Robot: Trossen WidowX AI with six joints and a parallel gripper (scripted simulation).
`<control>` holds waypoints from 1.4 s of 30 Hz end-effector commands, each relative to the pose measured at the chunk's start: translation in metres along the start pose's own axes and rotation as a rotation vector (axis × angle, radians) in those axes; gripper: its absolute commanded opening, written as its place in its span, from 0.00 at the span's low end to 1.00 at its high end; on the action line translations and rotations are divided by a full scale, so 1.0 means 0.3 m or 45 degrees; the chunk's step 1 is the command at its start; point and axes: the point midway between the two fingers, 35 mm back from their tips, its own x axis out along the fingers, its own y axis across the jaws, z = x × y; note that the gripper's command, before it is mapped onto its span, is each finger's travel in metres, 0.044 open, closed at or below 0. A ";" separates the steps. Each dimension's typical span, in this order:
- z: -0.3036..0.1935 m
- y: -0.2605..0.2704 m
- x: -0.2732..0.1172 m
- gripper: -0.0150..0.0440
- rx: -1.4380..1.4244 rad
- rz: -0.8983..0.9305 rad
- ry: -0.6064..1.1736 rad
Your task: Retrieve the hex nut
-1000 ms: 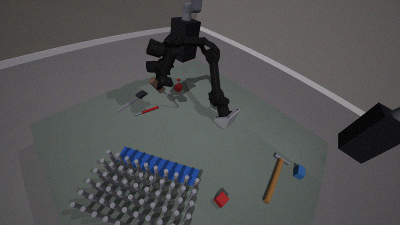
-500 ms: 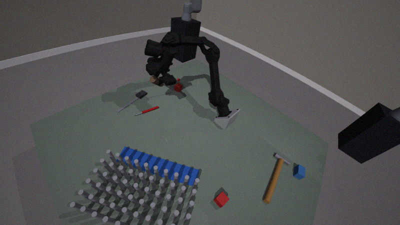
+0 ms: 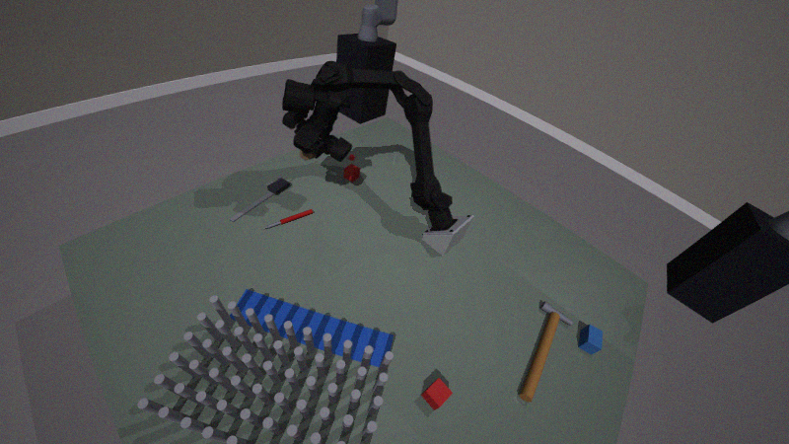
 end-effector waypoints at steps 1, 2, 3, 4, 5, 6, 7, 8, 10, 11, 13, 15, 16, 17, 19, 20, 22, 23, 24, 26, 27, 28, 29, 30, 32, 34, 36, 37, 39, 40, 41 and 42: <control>-0.036 -0.021 0.010 0.25 -0.188 -0.012 0.080; -0.044 -0.025 0.011 0.25 -0.228 -0.012 0.096; -0.053 -0.029 0.013 0.25 -0.268 -0.012 0.112; -0.061 -0.033 0.015 0.25 -0.308 -0.012 0.129; -0.069 -0.036 0.016 0.25 -0.347 -0.011 0.145; -0.078 -0.040 0.017 0.25 -0.387 -0.009 0.162; -0.086 -0.044 0.019 0.25 -0.427 -0.007 0.178; -0.094 -0.047 0.020 0.25 -0.467 -0.005 0.195; -0.111 -0.055 0.022 0.25 -0.547 0.002 0.228; -0.119 -0.058 0.023 0.25 -0.587 0.006 0.244; -0.136 -0.066 0.025 0.25 -0.667 0.016 0.277; -0.153 -0.073 0.026 0.25 -0.747 0.028 0.309; -0.161 -0.077 0.027 0.25 -0.787 0.034 0.326; -0.169 -0.080 0.027 0.25 -0.827 0.042 0.342; -0.186 -0.087 0.028 0.25 -0.907 0.058 0.374; -0.194 -0.091 0.028 0.25 -0.947 0.067 0.389; -0.205 -0.095 0.028 0.25 -0.999 0.079 0.410; -0.207 -0.096 0.028 0.25 -1.006 0.081 0.413; -0.207 -0.096 0.028 0.25 -1.006 0.081 0.413; -0.207 -0.096 0.028 0.25 -1.006 0.081 0.413; -0.207 -0.096 0.028 0.25 -1.006 0.081 0.413; -0.207 -0.096 0.028 0.25 -1.006 0.081 0.413; -0.207 -0.096 0.028 0.25 -1.006 0.081 0.413; -0.207 -0.096 0.028 0.25 -1.006 0.081 0.413; -0.206 -0.096 0.029 0.25 -1.006 0.081 0.413; -0.205 -0.095 0.031 0.25 -1.005 0.082 0.412; -0.203 -0.094 0.035 0.25 -1.005 0.084 0.411; -0.202 -0.093 0.037 0.25 -1.005 0.085 0.411; -0.200 -0.092 0.041 0.25 -1.004 0.087 0.410; -0.199 -0.091 0.043 0.25 -1.004 0.088 0.410; -0.198 -0.090 0.045 0.25 -1.003 0.088 0.409; -0.197 -0.090 0.047 0.25 -1.003 0.089 0.409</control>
